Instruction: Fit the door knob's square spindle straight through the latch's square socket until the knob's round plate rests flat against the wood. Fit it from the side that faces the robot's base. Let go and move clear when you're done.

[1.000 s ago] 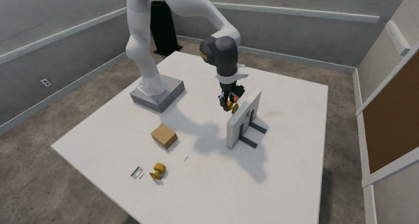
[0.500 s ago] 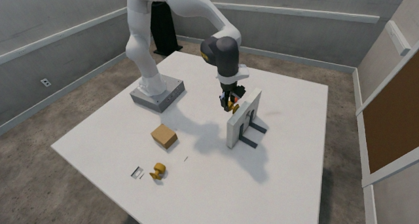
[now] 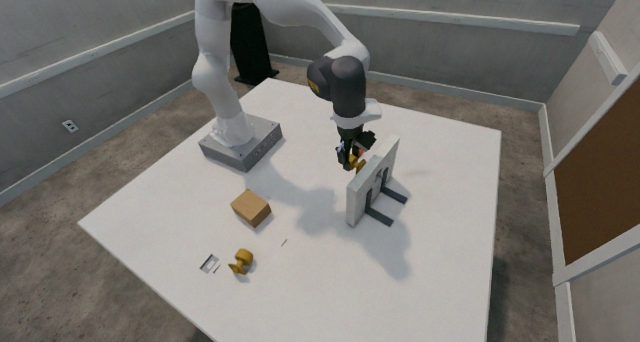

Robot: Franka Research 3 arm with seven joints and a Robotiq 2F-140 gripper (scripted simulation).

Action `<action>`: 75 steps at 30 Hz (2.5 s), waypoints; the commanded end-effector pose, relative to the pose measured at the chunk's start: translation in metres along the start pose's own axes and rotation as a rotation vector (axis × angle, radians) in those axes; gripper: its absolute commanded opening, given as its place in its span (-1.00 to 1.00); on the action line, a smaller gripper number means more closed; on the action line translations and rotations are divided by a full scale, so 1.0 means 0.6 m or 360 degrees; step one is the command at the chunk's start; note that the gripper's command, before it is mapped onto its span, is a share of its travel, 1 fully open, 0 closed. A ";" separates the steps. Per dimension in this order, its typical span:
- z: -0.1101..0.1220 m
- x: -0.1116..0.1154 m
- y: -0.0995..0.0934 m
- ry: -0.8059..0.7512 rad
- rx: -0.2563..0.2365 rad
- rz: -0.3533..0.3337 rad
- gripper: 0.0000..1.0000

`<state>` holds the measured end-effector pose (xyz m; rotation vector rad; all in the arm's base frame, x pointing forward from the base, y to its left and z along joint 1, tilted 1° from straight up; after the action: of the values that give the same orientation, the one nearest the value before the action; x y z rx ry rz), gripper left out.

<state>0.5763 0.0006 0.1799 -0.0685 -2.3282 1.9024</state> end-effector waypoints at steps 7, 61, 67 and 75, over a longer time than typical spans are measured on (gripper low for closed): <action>-0.002 -0.006 -0.004 -0.0007 -0.0008 0.0006 -0.16; -0.002 -0.023 -0.005 -0.0007 -0.0008 0.0006 -0.16; -0.002 -0.023 -0.005 -0.0007 -0.0008 0.0006 -0.16; -0.002 -0.025 -0.005 -0.0007 -0.0008 0.0006 -0.16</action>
<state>0.5890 -0.0010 0.1798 -0.0675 -2.3288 1.9015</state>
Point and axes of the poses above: the point where the finger pads meet when closed, its own y axis out along the fingers, its own z axis across the jaws, x = y × z, the point moved 10 cm from there along -y, back along the fingers
